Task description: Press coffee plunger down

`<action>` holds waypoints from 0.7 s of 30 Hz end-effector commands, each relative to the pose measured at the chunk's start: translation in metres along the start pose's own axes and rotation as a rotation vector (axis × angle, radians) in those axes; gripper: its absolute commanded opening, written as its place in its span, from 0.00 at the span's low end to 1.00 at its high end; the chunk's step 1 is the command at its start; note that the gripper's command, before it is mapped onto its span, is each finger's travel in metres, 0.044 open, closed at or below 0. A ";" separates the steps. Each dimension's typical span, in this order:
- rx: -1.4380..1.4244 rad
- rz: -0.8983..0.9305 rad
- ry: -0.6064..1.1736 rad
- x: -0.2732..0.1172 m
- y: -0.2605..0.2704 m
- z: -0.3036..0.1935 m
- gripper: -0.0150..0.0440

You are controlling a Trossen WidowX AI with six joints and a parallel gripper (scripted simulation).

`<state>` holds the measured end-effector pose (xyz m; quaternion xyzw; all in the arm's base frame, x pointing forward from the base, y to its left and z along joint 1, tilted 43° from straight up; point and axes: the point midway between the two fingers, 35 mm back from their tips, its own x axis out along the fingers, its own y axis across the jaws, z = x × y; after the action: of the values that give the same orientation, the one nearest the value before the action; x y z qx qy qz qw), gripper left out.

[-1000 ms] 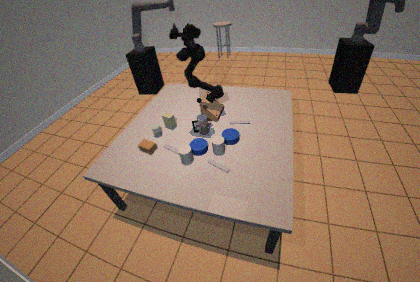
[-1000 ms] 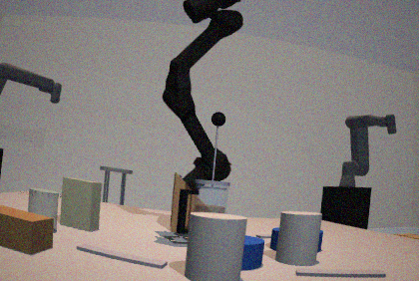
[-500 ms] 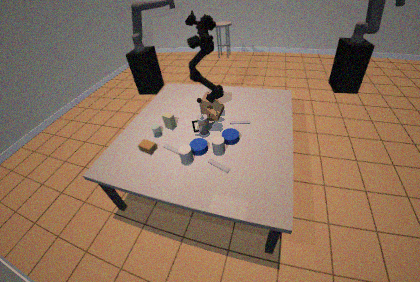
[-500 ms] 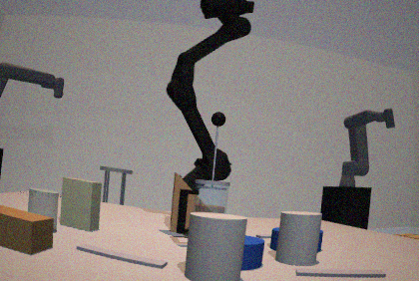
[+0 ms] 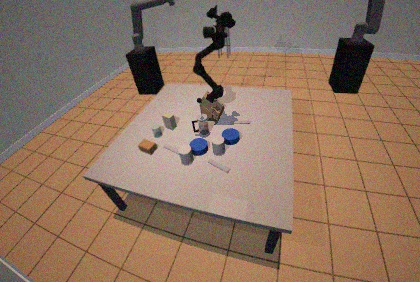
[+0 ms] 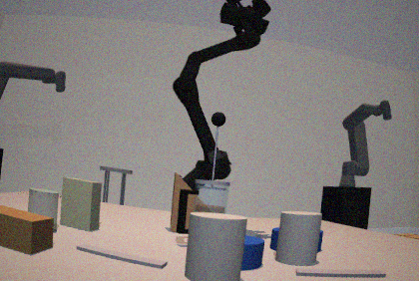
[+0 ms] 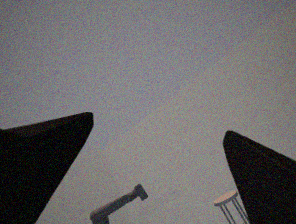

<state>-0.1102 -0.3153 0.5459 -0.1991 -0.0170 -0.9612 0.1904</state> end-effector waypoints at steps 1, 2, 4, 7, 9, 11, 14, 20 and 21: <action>-0.023 -0.117 -0.045 0.014 -0.050 0.015 1.00; -0.034 -0.156 -0.055 0.016 -0.065 0.018 1.00; -0.038 -0.204 -0.081 0.018 -0.088 0.026 1.00; -0.004 -0.195 -0.124 0.014 -0.096 0.036 1.00; 0.012 -0.208 -0.148 0.011 -0.106 0.043 1.00; 0.006 -0.239 -0.163 0.010 -0.120 0.047 1.00; -0.022 -0.288 -0.193 0.008 -0.142 0.054 1.00; -0.046 -0.349 -0.239 0.002 -0.171 0.065 1.00; -0.053 -0.373 -0.247 0.001 -0.179 0.067 1.00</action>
<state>-0.1517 -0.1612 0.6097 -0.3016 -0.0537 -0.9516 0.0242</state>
